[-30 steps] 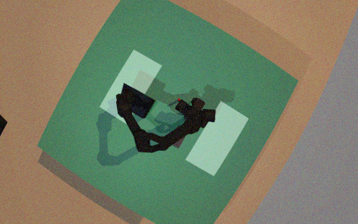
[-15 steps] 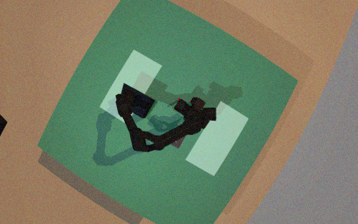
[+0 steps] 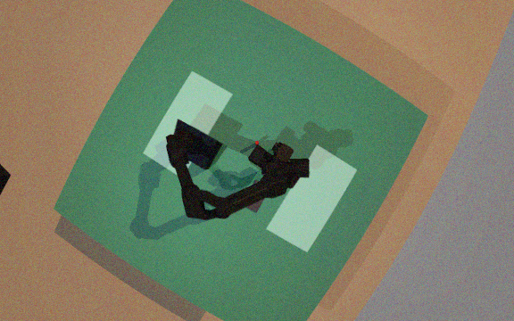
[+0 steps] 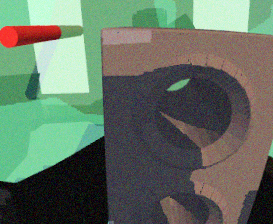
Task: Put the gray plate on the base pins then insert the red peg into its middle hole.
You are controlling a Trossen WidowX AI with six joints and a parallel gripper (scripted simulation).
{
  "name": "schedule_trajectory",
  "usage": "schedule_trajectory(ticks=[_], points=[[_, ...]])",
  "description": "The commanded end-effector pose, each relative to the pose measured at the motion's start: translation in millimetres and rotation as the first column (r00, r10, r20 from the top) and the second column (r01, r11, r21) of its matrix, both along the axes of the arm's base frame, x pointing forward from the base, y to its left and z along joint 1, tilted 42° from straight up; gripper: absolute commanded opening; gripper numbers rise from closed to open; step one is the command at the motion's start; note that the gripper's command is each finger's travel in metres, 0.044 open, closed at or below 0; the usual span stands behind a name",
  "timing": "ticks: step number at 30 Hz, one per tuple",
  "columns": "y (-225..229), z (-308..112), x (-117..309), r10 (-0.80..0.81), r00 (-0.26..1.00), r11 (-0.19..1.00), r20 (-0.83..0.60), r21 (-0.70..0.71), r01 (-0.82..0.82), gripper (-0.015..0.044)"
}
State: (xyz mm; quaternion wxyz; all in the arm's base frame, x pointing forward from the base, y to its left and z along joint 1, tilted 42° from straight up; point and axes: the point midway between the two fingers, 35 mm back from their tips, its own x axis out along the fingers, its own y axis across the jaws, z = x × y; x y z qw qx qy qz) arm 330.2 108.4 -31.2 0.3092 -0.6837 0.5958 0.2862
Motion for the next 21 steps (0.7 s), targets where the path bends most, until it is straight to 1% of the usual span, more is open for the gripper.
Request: schedule_trajectory(ticks=[1, 21], points=[[-10.2, 4.2, 5.3, 0.007, 1.000, 1.000, -0.002, 0.003, -0.007, 0.0000], [-66.5, 17.5, 24.2, 0.040, 0.999, 0.999, -0.026, 0.007, -0.039, 0.0000]])
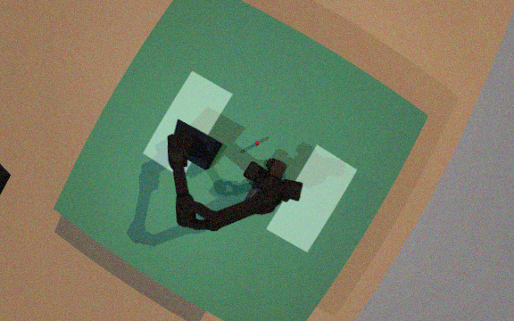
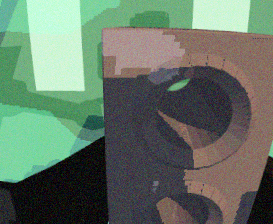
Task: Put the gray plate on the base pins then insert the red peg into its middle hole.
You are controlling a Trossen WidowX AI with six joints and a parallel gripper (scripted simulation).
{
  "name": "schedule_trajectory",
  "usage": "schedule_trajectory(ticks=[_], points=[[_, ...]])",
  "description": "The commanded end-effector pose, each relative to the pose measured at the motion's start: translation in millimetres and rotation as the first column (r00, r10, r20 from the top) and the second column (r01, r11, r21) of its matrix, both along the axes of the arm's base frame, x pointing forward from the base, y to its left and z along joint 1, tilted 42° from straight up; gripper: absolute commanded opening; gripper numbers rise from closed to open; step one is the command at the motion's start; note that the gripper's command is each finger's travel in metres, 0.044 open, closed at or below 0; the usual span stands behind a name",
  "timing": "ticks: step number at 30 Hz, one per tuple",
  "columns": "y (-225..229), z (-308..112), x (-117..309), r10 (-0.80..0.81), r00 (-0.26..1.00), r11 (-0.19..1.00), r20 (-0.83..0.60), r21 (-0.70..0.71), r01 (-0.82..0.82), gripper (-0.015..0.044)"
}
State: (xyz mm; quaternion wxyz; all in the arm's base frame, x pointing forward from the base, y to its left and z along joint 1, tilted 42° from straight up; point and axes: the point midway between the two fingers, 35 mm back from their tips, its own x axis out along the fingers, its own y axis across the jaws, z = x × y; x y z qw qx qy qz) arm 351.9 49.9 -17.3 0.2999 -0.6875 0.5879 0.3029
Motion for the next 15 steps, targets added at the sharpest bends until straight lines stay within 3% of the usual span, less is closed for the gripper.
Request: schedule_trajectory(ticks=[1, 15], points=[[-11.0, 4.4, 3.2, 0.010, 1.000, 1.000, -0.001, -0.003, -0.010, 0.0000], [-53.9, 15.3, 9.9, 0.033, 0.999, 0.999, -0.017, -0.018, -0.033, 0.0000]])
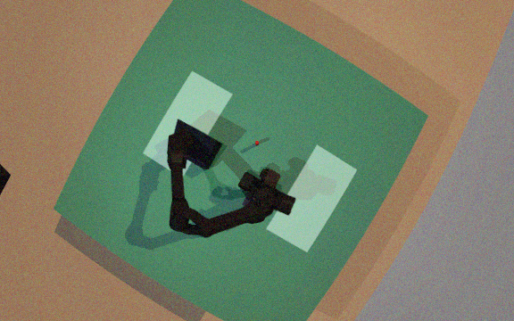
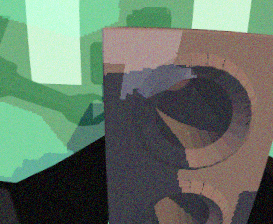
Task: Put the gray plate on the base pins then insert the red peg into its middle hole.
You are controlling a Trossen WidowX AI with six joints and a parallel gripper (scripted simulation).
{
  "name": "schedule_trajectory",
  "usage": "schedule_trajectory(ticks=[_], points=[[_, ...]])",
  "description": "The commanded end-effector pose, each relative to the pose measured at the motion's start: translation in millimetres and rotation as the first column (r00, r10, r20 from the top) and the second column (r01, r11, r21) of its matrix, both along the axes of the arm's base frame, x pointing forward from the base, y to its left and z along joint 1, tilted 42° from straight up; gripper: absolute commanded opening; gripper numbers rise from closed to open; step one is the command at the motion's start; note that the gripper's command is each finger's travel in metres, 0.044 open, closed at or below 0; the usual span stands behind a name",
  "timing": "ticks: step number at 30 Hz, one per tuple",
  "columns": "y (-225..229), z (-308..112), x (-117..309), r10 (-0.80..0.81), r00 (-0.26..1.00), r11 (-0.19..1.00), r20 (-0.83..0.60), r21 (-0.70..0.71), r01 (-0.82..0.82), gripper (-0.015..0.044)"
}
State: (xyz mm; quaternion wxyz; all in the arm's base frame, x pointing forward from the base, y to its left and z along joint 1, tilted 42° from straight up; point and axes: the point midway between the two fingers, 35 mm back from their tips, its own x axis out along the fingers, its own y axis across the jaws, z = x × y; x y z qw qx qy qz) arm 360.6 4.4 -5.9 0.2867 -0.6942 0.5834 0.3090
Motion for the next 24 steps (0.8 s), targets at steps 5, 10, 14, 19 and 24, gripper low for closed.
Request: schedule_trajectory(ticks=[5, 10, 14, 19, 24], points=[[-24.1, 7.9, 2.1, 0.014, 1.000, 1.000, -0.006, -0.014, -0.014, 0.0000], [-39.9, 12.2, 2.3, 0.021, 1.000, 1.000, -0.012, -0.023, -0.021, 0.0000], [-50.4, 15.1, 1.9, 0.025, 1.000, 0.999, -0.017, -0.030, -0.025, 0.0000], [-51.2, 15.2, 1.8, 0.025, 1.000, 0.999, -0.017, -0.031, -0.026, 0.0000], [-51.2, 15.4, 2.0, 0.025, 1.000, 0.999, -0.017, -0.031, -0.026, 0.0000]])
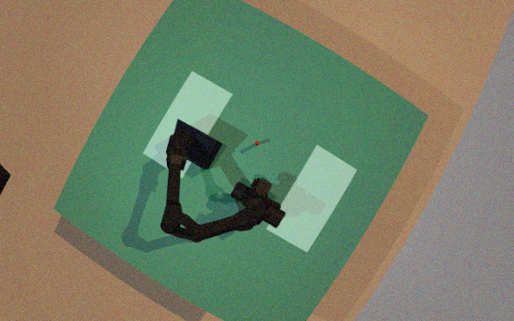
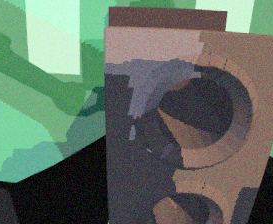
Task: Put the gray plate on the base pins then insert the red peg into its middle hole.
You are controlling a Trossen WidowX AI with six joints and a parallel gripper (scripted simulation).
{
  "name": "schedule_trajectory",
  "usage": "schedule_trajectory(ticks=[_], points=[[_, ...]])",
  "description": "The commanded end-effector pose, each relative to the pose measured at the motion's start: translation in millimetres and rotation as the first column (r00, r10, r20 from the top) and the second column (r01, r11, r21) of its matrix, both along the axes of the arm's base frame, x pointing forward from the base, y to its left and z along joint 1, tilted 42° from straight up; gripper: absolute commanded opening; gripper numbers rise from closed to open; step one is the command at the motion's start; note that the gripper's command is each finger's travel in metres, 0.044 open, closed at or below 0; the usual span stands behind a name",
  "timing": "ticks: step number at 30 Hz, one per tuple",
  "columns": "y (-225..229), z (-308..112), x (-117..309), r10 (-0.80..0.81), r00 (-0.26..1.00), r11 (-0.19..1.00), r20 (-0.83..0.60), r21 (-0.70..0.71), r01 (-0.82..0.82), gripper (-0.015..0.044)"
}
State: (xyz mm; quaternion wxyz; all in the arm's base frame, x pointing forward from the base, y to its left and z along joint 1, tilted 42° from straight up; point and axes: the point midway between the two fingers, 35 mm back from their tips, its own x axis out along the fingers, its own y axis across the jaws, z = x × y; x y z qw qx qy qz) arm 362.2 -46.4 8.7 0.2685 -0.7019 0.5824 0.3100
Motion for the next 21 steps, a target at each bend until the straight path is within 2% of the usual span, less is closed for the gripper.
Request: schedule_trajectory(ticks=[1, 21], points=[[-0.5, 0.8, 0.4, 0.003, 1.000, 1.000, 0.000, -0.003, -0.003, 0.0000], [-8.5, -7.4, 2.2, 0.003, 1.000, 1.000, 0.000, -0.004, -0.003, 0.0000]])
